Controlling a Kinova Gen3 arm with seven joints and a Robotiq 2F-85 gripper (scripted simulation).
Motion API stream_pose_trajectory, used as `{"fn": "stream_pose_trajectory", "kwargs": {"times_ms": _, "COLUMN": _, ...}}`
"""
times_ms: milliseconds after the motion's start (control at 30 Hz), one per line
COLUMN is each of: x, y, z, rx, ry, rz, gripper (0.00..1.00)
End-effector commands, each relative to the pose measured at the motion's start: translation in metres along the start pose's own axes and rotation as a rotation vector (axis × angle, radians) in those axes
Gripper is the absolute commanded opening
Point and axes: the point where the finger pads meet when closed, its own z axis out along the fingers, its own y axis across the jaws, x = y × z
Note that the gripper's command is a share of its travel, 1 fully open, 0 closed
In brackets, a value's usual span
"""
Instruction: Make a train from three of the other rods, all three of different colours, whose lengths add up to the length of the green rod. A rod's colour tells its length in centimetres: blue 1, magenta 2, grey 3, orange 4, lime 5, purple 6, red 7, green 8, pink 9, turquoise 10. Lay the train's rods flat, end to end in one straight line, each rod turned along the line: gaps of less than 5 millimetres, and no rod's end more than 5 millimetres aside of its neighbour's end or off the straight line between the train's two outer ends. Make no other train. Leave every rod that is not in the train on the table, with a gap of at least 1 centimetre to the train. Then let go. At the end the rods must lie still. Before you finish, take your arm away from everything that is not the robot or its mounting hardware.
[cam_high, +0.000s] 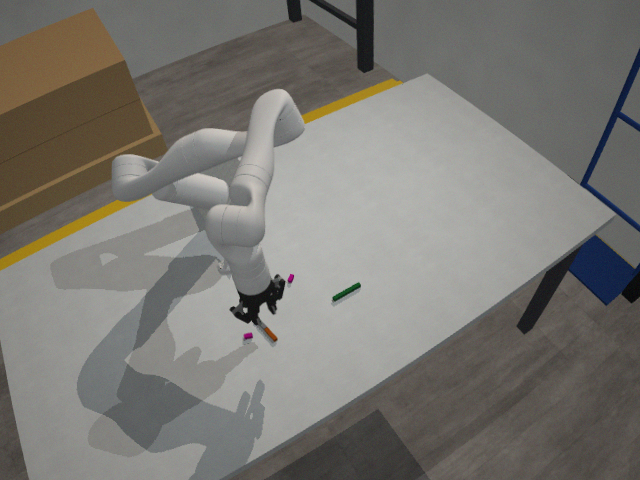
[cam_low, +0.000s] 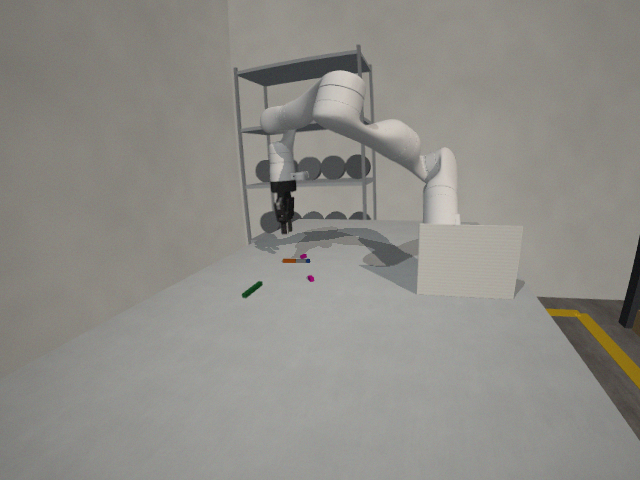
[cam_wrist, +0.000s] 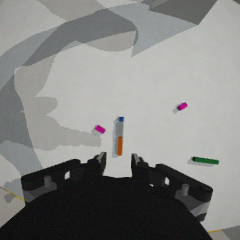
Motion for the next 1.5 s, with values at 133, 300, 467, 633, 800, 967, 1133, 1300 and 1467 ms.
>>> {"fn": "stream_pose_trajectory", "kwargs": {"times_ms": 133, "x": 0.000, "y": 0.000, "z": -0.001, "rx": 0.000, "ry": -0.002, "rz": 0.000, "gripper": 1.00}}
{"fn": "stream_pose_trajectory", "kwargs": {"times_ms": 300, "x": 0.000, "y": 0.000, "z": -0.001, "rx": 0.000, "ry": -0.002, "rz": 0.000, "gripper": 1.00}}
{"fn": "stream_pose_trajectory", "kwargs": {"times_ms": 467, "x": 0.000, "y": 0.000, "z": -0.001, "rx": 0.000, "ry": -0.002, "rz": 0.000, "gripper": 1.00}}
{"fn": "stream_pose_trajectory", "kwargs": {"times_ms": 633, "x": 0.000, "y": 0.000, "z": -0.009, "rx": 0.000, "ry": -0.002, "rz": 0.000, "gripper": 1.00}}
{"fn": "stream_pose_trajectory", "kwargs": {"times_ms": 800, "x": 0.000, "y": 0.000, "z": -0.030, "rx": 0.000, "ry": -0.002, "rz": 0.000, "gripper": 1.00}}
{"fn": "stream_pose_trajectory", "kwargs": {"times_ms": 967, "x": 0.000, "y": 0.000, "z": -0.046, "rx": 0.000, "ry": -0.002, "rz": 0.000, "gripper": 1.00}}
{"fn": "stream_pose_trajectory", "kwargs": {"times_ms": 1133, "x": 0.000, "y": 0.000, "z": -0.072, "rx": 0.000, "ry": -0.002, "rz": 0.000, "gripper": 1.00}}
{"fn": "stream_pose_trajectory", "kwargs": {"times_ms": 1300, "x": 0.000, "y": 0.000, "z": -0.087, "rx": 0.000, "ry": -0.002, "rz": 0.000, "gripper": 1.00}}
{"fn": "stream_pose_trajectory", "kwargs": {"times_ms": 1467, "x": 0.000, "y": 0.000, "z": -0.090, "rx": 0.000, "ry": -0.002, "rz": 0.000, "gripper": 1.00}}
